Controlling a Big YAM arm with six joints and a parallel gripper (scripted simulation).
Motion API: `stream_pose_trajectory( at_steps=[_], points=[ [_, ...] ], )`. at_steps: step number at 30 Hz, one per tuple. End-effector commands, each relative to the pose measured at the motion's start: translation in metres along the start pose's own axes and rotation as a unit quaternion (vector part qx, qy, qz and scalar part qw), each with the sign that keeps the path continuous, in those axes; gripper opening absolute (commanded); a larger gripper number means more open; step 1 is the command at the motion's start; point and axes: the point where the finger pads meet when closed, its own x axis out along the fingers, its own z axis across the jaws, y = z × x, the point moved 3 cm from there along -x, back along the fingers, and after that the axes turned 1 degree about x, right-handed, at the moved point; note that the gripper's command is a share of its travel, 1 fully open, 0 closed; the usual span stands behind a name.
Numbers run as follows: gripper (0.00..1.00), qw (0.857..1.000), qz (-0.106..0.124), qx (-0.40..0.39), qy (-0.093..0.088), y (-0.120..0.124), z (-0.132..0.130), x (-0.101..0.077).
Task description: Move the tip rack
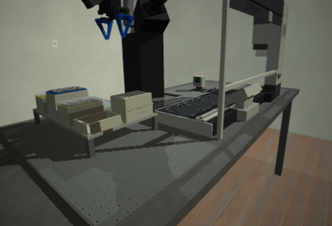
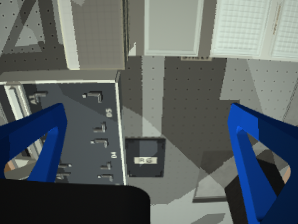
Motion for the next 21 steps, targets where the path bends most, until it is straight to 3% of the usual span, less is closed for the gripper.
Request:
stream_pose_trajectory(
  at_steps=[1,4,21],
  points=[
    [1.0,1.0,-0.021,-0.013,-0.002,-0.016,0.01,-0.021],
    [1.0,1.0,0.003,0.008,0.009,-0.001,-0.008,-0.008],
    [1.0,1.0,-0.003,0.001,0.006,-0.006,-0.003,-0.01]
  ],
)
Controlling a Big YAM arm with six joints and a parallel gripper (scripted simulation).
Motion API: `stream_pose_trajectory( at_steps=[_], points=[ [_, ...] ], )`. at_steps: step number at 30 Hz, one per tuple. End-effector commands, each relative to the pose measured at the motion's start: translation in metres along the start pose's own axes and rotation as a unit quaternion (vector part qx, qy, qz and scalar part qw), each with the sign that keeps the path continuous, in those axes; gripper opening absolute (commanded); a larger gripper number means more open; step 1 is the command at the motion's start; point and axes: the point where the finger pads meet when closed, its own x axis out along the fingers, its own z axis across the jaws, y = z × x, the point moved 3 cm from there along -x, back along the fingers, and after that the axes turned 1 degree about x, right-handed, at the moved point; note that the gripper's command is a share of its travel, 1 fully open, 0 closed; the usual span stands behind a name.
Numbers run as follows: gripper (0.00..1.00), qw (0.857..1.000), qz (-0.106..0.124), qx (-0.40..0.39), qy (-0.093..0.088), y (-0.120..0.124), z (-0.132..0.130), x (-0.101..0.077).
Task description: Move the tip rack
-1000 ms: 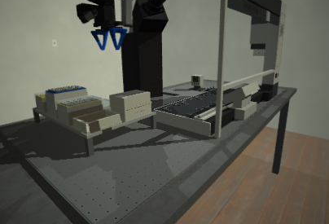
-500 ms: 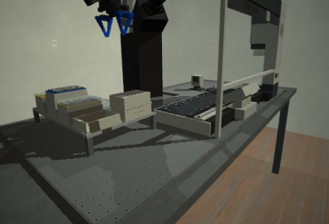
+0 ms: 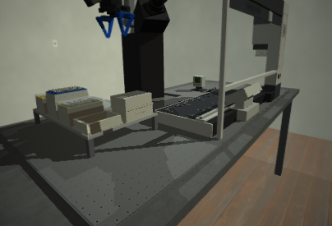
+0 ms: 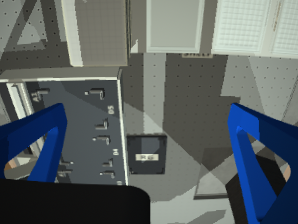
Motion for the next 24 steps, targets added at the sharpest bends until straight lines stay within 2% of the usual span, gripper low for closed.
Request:
stream_pose_trajectory(
  at_steps=[1,23,24],
  points=[
    [1.0,1.0,-0.006,0.0,0.004,-0.008,-0.007,-0.004],
    [1.0,1.0,-0.006,0.0,0.004,-0.008,-0.007,-0.004],
    [1.0,1.0,-0.011,-0.015,-0.006,0.004,0.009,-0.007]
  ],
)
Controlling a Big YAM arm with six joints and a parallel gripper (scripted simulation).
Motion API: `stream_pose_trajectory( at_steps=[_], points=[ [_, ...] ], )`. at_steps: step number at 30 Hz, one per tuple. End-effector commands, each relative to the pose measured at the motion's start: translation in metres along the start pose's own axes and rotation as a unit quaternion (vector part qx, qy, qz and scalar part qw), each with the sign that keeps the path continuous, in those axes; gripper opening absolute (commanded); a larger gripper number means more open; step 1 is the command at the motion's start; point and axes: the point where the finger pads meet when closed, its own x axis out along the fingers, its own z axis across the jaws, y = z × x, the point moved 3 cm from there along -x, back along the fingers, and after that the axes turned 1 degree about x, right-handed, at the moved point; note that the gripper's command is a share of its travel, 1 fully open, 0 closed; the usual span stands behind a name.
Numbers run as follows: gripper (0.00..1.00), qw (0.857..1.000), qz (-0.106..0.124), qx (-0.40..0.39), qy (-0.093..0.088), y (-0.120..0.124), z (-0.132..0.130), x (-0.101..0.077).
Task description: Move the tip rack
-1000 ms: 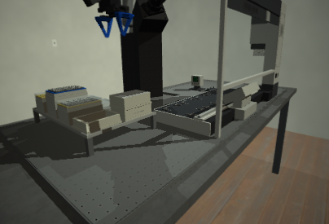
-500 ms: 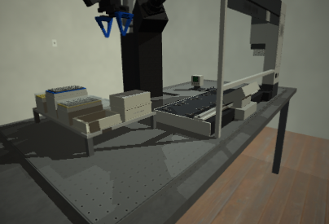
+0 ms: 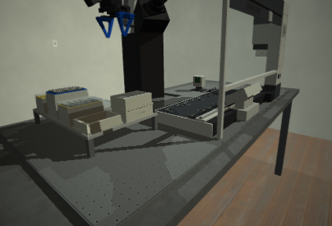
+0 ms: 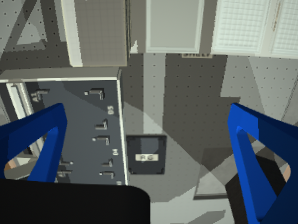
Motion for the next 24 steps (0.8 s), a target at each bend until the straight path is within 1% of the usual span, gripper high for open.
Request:
stream_pose_trajectory(
  at_steps=[1,5,7,22,24],
  points=[
    [1.0,1.0,-0.009,-0.01,-0.006,0.009,0.01,-0.006],
    [1.0,1.0,-0.009,-0.009,-0.007,0.029,0.009,-0.006],
    [1.0,1.0,-0.009,-0.009,-0.007,0.029,0.009,-0.006],
    [1.0,1.0,-0.008,-0.008,-0.008,0.104,0.005,-0.005],
    [1.0,1.0,-0.008,-0.008,-0.008,0.104,0.005,-0.005]
  ],
)
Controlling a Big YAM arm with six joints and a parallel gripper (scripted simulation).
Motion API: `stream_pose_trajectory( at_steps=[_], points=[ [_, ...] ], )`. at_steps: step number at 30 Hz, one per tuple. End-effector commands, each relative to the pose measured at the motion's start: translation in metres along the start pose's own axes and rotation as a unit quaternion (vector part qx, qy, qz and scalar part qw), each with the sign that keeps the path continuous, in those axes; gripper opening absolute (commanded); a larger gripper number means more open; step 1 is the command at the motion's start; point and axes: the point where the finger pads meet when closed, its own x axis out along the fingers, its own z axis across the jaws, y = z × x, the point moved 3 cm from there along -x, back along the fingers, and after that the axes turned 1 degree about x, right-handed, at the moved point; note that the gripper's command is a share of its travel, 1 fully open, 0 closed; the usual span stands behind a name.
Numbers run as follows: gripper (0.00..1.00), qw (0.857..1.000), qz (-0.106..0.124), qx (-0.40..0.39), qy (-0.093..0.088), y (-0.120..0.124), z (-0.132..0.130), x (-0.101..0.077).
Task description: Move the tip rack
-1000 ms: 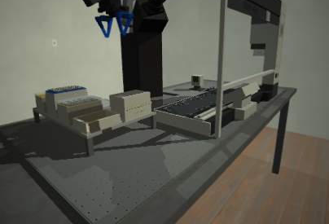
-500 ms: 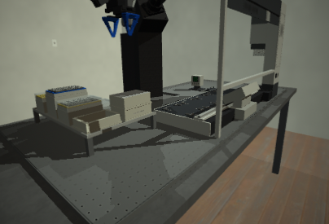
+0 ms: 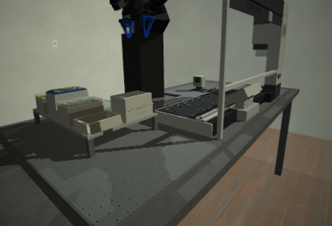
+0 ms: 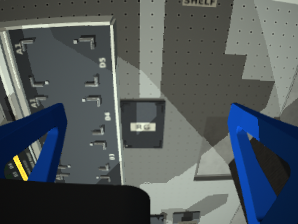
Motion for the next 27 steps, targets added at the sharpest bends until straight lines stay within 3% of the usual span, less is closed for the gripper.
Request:
stream_pose_trajectory(
  at_steps=[1,9,11,12,27],
  points=[
    [1.0,1.0,-0.009,0.0,-0.01,0.005,0.01,-0.003],
    [1.0,1.0,-0.009,0.001,-0.01,0.045,0.009,-0.003],
    [1.0,1.0,-0.008,0.001,-0.011,0.045,0.009,-0.003],
    [1.0,1.0,-0.007,0.017,0.0,0.041,-0.01,0.001],
    [1.0,1.0,-0.007,0.007,0.0,0.041,-0.075,0.0]
  ],
)
